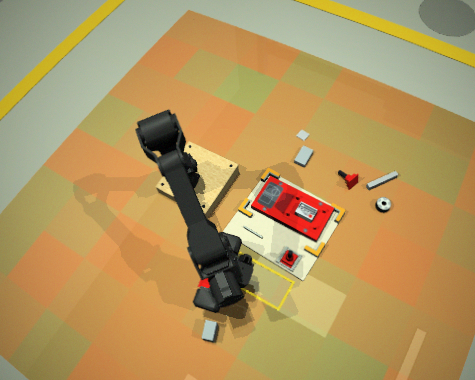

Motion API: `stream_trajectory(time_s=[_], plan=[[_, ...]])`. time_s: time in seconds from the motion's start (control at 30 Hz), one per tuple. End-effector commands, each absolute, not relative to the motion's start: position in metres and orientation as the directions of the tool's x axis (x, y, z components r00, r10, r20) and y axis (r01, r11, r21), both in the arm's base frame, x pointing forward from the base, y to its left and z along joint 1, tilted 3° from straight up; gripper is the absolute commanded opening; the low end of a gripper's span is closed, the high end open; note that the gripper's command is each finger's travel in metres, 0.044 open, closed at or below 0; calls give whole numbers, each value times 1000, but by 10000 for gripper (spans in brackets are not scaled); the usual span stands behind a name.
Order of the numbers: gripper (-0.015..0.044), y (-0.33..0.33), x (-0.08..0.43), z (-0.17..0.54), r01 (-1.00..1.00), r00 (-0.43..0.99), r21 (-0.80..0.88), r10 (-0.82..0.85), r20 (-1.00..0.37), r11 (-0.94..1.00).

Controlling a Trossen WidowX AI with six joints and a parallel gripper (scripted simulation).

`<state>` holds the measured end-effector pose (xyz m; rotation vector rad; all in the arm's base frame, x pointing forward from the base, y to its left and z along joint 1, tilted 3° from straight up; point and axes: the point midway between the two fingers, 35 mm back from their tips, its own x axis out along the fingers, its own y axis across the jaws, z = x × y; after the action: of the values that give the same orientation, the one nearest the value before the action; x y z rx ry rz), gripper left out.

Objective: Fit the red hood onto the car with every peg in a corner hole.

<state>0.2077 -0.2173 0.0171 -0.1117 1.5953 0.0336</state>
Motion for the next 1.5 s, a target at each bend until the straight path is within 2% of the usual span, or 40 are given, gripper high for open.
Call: stream_trajectory(time_s=[0.0, 0.03, 1.03, 1.47], plan=[[12, -217, 208, 23, -92, -22, -50, -53, -998, 995], [0, -217, 208, 25, -92, -22, -50, -53, -998, 995], [0, -213, 211, 99, -92, -21, -50, -52, -998, 995], [0, -210, 215, 109, -91, -20, -51, -53, -998, 995]])
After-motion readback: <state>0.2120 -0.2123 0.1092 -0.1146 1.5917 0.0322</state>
